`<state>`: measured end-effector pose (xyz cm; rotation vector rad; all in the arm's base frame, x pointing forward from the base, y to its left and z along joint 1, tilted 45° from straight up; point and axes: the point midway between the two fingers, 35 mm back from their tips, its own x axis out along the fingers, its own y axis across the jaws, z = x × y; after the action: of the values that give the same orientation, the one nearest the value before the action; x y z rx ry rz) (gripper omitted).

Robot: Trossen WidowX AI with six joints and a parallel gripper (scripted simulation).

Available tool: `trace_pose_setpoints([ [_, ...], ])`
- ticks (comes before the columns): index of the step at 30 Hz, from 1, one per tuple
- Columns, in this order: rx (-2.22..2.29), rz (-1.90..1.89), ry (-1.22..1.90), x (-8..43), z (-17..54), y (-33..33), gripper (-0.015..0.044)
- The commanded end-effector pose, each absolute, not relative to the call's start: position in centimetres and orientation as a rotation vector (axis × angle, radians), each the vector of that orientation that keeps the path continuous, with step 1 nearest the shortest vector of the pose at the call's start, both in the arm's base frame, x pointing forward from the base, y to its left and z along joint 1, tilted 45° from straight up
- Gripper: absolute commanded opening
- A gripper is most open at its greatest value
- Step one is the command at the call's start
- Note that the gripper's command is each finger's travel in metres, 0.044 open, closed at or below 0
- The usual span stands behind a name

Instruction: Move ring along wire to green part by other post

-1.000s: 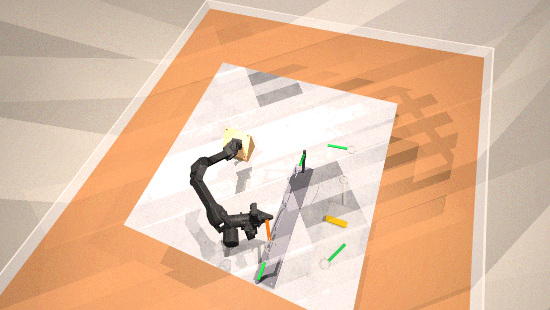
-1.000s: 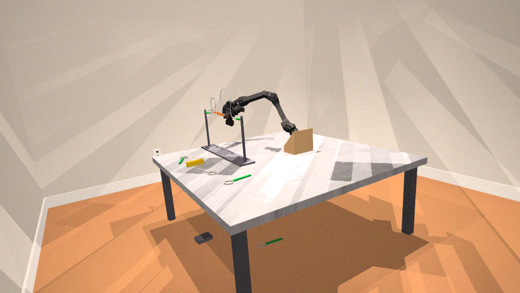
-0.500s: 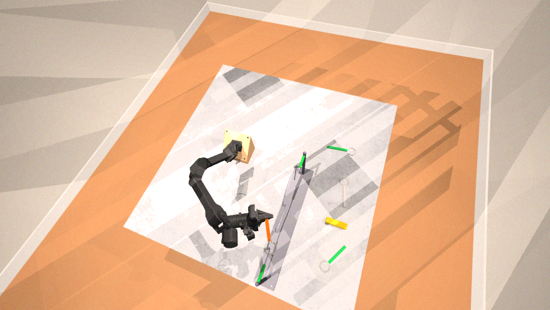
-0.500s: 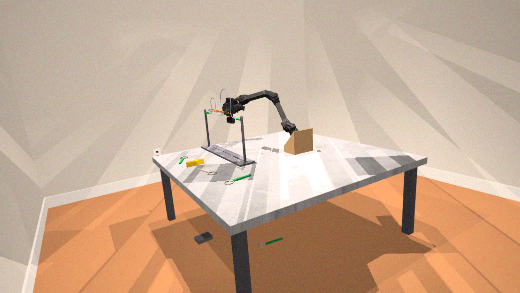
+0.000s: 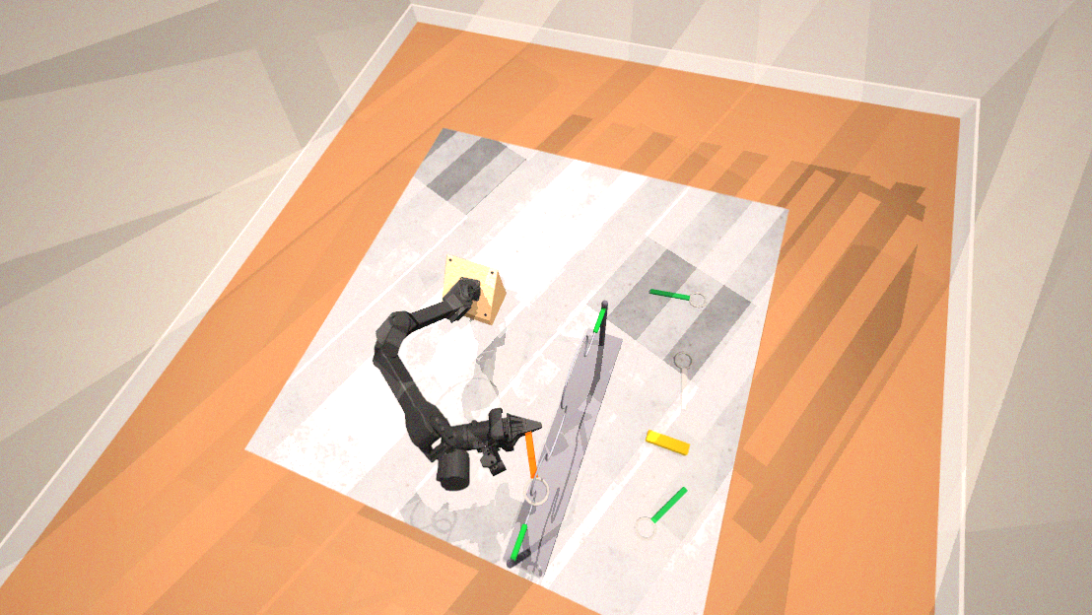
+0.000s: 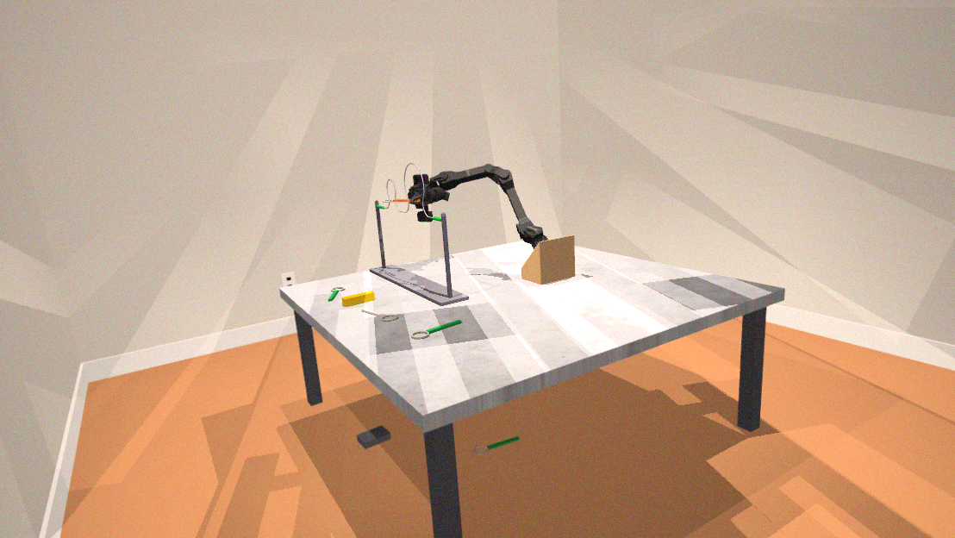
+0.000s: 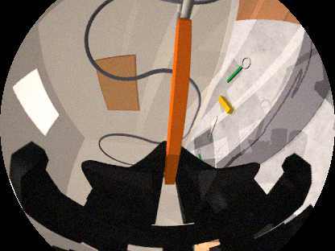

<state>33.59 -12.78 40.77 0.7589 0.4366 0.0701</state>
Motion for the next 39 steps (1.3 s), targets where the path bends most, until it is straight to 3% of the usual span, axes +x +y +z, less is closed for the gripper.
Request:
trace_pose_setpoints([
  [1, 0.789, 0.089, 0.425, 33.5, 41.6, -12.1, -0.0150],
  [39, 0.952, 0.121, 0.415, 33.7, 45.2, -9.7, -0.0150],
])
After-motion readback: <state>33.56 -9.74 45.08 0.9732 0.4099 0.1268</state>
